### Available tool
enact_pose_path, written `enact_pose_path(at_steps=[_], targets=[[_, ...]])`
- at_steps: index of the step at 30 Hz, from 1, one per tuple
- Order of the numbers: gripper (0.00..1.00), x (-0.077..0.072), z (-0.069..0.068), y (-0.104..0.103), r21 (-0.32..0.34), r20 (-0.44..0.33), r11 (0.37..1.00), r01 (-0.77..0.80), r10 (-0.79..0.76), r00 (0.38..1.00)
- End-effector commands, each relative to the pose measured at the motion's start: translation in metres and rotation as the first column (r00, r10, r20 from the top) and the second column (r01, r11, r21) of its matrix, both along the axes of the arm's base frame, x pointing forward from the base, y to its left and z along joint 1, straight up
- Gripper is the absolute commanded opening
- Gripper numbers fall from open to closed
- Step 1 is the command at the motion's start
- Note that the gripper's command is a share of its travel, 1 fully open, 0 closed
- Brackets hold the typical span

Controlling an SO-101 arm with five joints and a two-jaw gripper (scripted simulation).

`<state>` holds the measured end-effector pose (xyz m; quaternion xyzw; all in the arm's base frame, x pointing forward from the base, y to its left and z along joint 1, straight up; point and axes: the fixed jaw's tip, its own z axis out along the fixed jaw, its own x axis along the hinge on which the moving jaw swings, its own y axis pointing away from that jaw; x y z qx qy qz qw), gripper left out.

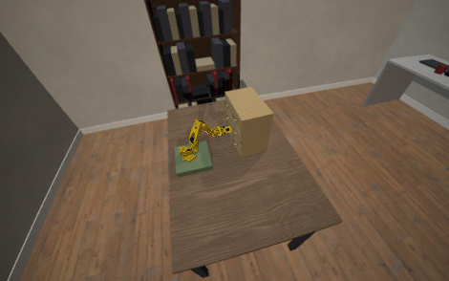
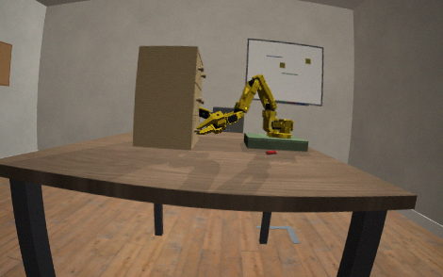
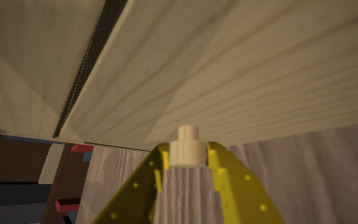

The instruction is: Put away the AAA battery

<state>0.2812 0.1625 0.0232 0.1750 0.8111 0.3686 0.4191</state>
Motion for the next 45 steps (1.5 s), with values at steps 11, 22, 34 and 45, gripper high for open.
enact_pose_path(at_steps=[11,22,34,45], targets=[[0.00,0.003,0.010,0.003,0.024,0.025,1.000,0.000,0.000,1.000],[0.00,0.003,0.010,0.003,0.024,0.025,1.000,0.000,0.000,1.000],[0.00,-0.004,0.004,0.002,0.023,0.028,1.000,-0.010,0.009,1.000],[0.00,-0.011,0.000,0.000,0.022,0.030,1.000,-0.018,0.017,0.999]])
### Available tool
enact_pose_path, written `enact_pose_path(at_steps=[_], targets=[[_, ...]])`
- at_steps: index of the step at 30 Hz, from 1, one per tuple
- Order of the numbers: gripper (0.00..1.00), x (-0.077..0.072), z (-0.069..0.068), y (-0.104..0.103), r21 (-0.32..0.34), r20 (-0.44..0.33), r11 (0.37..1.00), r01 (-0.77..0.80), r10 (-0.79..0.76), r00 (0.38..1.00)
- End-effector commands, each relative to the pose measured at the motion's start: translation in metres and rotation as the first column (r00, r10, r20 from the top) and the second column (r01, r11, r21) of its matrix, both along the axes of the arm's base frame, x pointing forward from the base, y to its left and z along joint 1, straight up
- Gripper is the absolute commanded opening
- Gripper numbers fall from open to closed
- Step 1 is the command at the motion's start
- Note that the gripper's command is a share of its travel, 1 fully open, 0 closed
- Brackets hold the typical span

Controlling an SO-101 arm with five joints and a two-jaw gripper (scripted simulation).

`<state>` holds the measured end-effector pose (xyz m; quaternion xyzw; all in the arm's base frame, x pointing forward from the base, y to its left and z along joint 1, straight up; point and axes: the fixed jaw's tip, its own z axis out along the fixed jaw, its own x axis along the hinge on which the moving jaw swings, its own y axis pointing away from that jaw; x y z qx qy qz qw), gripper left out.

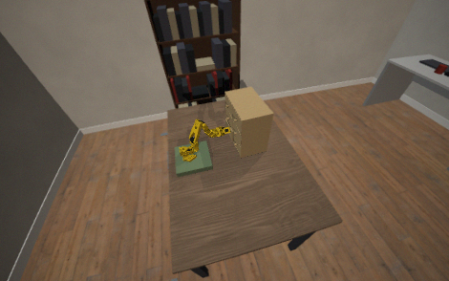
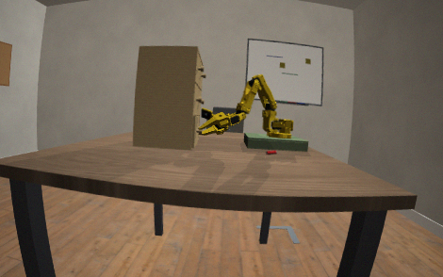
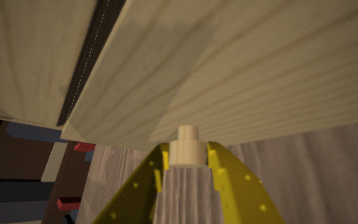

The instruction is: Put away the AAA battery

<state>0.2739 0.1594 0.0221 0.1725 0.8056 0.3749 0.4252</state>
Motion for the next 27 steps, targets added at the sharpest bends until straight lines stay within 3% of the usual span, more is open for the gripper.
enact_pose_path(at_steps=[1,27], targets=[[0.00,-0.0037,0.0014,0.0036,0.012,0.012,1.000,-0.015,0.014,1.000],[0.00,-0.0113,0.0014,0.0031,0.012,0.011,1.000,-0.026,0.025,1.000]])
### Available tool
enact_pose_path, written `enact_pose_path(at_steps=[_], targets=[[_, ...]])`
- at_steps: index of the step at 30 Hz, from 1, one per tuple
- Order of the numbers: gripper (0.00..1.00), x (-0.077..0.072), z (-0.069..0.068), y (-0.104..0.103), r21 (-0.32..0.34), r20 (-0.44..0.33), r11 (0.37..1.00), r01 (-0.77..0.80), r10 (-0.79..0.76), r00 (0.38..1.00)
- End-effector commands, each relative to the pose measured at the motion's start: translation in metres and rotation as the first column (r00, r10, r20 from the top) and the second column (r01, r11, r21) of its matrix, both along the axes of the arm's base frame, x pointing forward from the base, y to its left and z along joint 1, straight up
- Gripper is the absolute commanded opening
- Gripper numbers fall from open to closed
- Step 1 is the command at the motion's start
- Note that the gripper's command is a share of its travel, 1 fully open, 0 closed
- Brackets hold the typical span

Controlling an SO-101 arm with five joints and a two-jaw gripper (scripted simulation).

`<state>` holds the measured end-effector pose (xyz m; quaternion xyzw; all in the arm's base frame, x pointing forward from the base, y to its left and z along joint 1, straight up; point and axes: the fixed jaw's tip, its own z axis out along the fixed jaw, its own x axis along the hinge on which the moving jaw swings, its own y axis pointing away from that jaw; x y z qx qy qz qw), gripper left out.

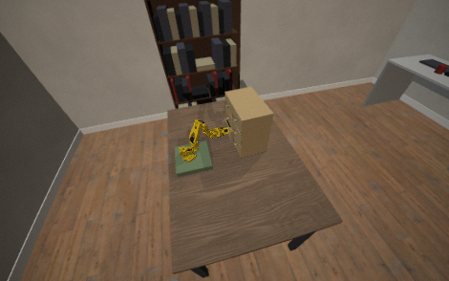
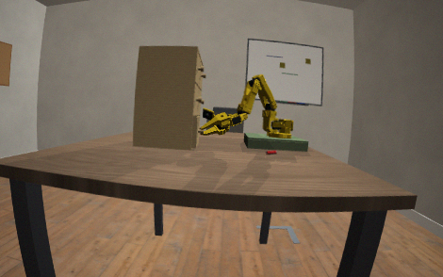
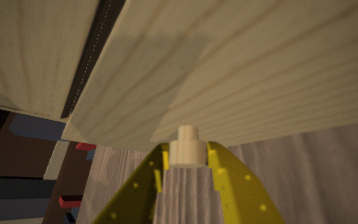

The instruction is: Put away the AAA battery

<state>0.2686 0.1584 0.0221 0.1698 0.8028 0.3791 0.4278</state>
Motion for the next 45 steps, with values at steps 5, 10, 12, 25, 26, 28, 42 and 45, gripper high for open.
enact_pose_path(at_steps=[5,10,12,25,26,28,42,45], targets=[[0.00,-0.008,0.001,0.004,0.006,0.001,1.000,-0.023,0.023,1.000],[0.00,-0.008,0.001,0.004,0.006,0.001,1.000,-0.024,0.024,1.000],[0.00,-0.008,0.001,0.004,0.006,0.001,1.000,-0.024,0.024,1.000],[0.00,-0.011,0.001,0.004,0.006,0.001,1.000,-0.027,0.027,1.000],[0.00,-0.011,0.001,0.004,0.006,0.001,1.000,-0.028,0.028,1.000],[0.00,-0.012,0.001,0.004,0.006,0.001,1.000,-0.030,0.030,1.000],[0.00,-0.018,0.001,0.003,0.006,0.001,0.999,-0.039,0.039,0.999],[0.00,-0.018,0.001,0.003,0.006,0.001,0.999,-0.039,0.039,0.999]])
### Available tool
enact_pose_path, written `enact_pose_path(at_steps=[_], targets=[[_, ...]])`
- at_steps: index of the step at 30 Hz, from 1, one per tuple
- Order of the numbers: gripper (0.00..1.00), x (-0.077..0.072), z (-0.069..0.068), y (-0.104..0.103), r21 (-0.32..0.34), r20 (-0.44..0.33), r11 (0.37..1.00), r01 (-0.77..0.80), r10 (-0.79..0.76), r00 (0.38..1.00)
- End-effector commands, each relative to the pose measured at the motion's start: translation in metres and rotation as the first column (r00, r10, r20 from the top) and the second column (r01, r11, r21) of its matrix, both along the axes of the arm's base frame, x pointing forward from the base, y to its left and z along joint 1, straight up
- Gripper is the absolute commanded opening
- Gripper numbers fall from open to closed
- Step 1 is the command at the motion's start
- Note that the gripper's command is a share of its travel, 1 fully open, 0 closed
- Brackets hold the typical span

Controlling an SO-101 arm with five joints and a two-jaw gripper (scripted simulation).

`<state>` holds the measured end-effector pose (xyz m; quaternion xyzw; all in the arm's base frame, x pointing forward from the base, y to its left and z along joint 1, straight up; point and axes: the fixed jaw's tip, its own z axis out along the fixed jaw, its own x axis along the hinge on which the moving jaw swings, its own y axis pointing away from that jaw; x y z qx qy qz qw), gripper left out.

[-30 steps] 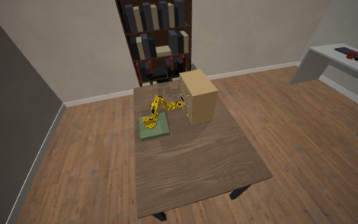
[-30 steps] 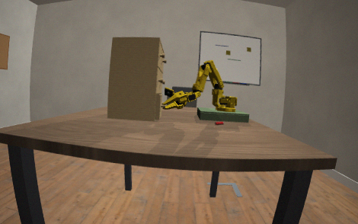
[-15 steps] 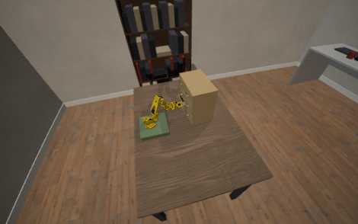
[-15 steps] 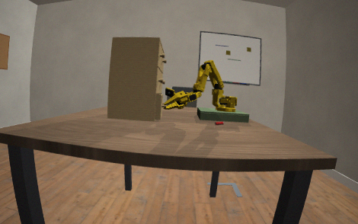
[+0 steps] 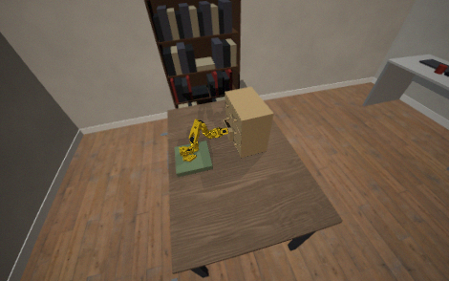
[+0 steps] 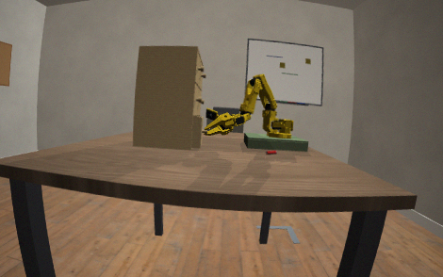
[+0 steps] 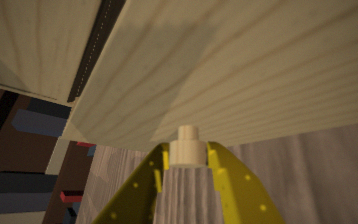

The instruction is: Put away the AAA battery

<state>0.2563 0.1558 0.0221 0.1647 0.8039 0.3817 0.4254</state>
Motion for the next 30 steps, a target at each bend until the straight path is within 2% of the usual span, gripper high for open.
enact_pose_path(at_steps=[1,10,30], targets=[[0.00,-0.0058,0.0014,0.0059,0.007,0.001,1.000,-0.026,0.026,1.000],[0.00,-0.0058,0.0014,0.0059,0.007,0.001,1.000,-0.026,0.026,1.000],[0.00,-0.0157,0.0014,0.0052,0.007,0.001,0.999,-0.042,0.042,0.999]])
